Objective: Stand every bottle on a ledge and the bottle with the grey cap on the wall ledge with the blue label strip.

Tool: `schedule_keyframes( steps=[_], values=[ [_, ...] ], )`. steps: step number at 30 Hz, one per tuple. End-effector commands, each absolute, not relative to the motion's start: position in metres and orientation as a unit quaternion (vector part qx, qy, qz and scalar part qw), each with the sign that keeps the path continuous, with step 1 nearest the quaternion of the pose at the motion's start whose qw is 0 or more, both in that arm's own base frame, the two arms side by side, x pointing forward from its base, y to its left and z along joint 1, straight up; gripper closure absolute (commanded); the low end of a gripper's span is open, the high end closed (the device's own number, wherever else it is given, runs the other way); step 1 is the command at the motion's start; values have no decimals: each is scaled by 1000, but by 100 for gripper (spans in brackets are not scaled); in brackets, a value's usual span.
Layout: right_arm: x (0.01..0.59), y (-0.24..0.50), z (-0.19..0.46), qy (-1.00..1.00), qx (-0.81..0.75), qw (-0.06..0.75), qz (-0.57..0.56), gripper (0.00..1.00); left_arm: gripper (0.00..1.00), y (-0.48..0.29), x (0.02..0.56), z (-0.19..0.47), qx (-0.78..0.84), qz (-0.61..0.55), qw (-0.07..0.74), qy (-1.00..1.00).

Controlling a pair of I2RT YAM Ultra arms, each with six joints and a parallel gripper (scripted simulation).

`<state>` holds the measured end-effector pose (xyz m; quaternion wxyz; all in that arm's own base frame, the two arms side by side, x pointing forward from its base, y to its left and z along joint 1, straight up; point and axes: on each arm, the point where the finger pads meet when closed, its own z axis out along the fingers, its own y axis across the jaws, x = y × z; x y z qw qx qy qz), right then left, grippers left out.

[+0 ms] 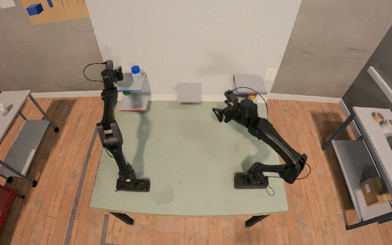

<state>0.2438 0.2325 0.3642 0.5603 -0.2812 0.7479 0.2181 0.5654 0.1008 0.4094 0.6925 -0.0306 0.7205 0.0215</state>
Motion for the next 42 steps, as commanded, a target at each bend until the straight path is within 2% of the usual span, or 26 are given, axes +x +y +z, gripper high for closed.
schedule_keyframes(
  steps=[1,11,30,42],
  values=[
    [240,230,383,735,-275,577,227,11,51,97,559,460,-19,32,736,676],
    [240,230,383,735,-275,577,227,11,51,96,556,464,-17,36,752,658],
    [240,230,383,735,-275,577,227,11,51,96,566,400,-20,32,737,675],
    [240,230,383,735,-275,577,227,11,51,98,566,401,-22,30,735,677]
  ],
)
